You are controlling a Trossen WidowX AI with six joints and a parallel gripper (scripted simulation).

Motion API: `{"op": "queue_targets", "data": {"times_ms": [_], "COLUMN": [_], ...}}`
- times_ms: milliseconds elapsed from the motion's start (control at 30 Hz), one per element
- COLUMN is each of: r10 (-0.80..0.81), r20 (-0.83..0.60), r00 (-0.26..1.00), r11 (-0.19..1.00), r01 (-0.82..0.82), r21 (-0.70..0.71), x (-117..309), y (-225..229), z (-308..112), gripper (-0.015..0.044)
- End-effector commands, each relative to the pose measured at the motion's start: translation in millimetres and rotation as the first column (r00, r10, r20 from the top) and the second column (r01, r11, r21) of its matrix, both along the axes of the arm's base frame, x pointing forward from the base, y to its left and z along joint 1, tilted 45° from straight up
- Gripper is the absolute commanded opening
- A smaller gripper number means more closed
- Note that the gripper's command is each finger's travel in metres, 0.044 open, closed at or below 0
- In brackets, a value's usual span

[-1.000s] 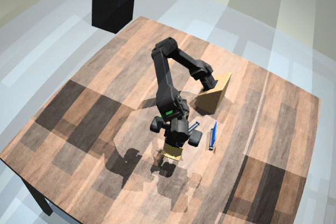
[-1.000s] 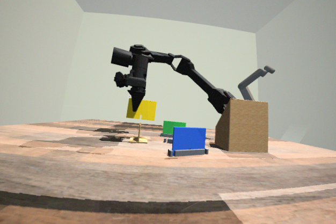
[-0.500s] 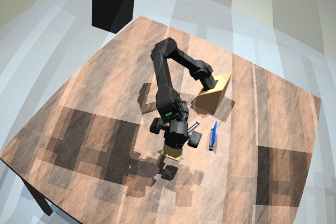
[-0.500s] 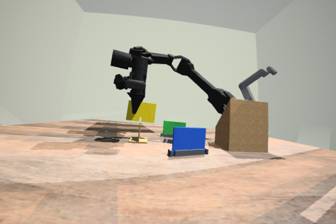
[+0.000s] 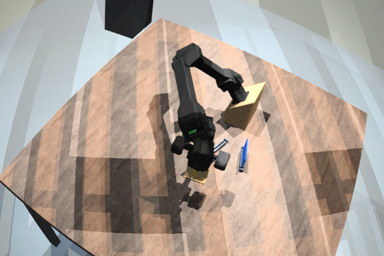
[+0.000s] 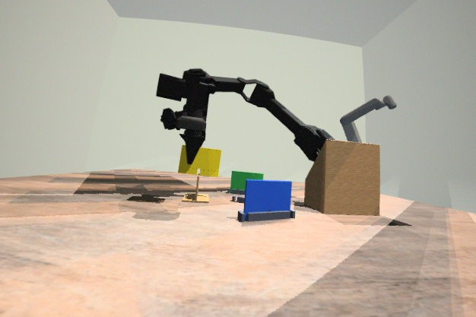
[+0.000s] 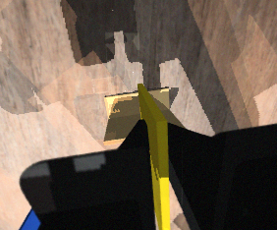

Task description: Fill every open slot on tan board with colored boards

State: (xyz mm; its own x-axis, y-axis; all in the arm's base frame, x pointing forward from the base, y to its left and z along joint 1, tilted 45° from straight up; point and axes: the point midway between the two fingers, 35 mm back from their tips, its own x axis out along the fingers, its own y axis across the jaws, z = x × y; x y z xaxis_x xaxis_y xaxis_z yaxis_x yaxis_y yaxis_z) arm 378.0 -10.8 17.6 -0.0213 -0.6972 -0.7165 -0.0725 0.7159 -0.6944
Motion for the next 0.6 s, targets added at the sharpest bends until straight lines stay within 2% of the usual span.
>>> {"op": "queue_targets", "data": {"times_ms": [0, 567], "r10": [0.004, 0.004], "r20": [-0.007, -0.007], "r00": [1.000, 1.000], "r11": [1.000, 1.000], "r01": [-0.004, -0.004], "r21": [-0.006, -0.006], "x": [-1.3, -1.6], "y": [-2.4, -8.8], "z": [-2.4, -8.7], "gripper": [0.0000, 0.0000]}}
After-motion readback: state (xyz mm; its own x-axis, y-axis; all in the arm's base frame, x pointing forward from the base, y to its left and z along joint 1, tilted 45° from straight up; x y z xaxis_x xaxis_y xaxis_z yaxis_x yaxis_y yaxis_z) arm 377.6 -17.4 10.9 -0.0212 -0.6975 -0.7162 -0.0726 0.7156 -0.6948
